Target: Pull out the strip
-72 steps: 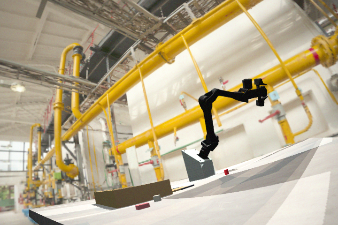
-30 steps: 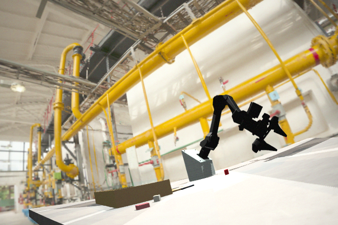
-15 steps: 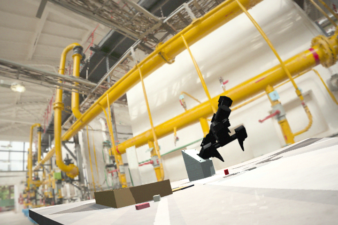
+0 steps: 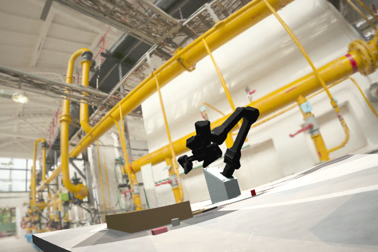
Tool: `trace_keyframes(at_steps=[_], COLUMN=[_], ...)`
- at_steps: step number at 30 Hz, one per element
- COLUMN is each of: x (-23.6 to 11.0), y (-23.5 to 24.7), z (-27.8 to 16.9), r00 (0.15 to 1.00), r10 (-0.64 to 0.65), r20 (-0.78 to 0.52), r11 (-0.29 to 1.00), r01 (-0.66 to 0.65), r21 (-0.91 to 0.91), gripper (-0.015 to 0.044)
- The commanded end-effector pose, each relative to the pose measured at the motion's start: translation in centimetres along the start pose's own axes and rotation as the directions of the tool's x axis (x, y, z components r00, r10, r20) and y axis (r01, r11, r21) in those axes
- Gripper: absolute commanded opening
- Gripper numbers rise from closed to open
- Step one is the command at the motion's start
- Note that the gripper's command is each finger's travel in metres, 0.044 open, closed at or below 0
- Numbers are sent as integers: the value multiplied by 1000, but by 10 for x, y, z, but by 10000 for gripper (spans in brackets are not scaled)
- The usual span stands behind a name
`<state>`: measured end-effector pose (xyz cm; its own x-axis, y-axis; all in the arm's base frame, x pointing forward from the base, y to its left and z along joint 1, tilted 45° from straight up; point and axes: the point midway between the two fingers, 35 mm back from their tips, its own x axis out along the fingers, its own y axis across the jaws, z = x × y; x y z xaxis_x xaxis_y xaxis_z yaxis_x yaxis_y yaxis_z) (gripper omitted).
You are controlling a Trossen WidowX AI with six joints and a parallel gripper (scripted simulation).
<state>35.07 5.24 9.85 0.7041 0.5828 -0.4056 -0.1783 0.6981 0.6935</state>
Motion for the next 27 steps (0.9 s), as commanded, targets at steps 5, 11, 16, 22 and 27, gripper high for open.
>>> trace_keyframes(at_steps=[5,11,16,22,27], x=[-60,-62,-51,-9,22], y=[-90,-92,-96,-106,-108], z=[-1,-1,1,3,-2], r00=[986,986,991,975,918], r10=[-123,-125,-126,-113,-88], r20=[109,111,53,-193,-388], r11=[989,988,986,973,964], r01=[112,114,119,147,177], r21=[101,103,121,175,199], gripper=[400,400,321,164,32])
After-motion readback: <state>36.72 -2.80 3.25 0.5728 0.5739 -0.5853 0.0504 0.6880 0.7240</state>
